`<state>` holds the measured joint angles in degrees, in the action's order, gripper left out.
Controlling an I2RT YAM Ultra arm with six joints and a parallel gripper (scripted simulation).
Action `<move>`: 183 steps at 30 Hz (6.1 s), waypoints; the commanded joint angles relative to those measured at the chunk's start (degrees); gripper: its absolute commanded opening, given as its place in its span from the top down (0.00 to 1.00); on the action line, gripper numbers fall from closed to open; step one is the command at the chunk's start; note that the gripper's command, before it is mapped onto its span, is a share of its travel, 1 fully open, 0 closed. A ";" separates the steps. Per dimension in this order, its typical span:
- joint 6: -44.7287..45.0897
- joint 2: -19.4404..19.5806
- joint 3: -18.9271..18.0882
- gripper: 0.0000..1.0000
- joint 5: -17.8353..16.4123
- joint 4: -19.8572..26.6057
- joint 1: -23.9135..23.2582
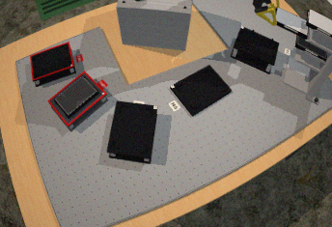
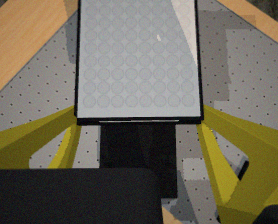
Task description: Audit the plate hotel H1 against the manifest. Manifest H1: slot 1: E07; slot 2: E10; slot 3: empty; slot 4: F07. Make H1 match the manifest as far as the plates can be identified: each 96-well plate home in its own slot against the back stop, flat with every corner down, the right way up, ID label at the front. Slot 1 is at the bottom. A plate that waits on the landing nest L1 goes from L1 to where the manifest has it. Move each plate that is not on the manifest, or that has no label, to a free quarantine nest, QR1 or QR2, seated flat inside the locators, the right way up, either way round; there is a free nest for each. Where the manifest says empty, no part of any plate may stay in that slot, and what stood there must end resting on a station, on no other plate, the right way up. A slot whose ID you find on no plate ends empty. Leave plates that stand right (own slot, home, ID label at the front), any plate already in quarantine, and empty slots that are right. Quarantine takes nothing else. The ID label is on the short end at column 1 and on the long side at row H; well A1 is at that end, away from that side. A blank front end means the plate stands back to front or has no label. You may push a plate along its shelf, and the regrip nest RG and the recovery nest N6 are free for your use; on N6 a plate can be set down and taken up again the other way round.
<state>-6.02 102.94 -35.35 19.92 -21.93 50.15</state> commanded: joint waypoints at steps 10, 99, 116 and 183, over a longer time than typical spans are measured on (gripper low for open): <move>-1.28 -4.03 3.67 0.14 1.19 -1.76 1.68; -1.80 7.77 13.62 0.14 2.03 -22.77 2.45; -1.24 14.06 14.47 0.14 1.42 -29.38 1.59; -0.53 22.08 12.70 0.14 0.86 -38.01 1.02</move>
<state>-7.03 125.38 -20.91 20.73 -58.28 51.13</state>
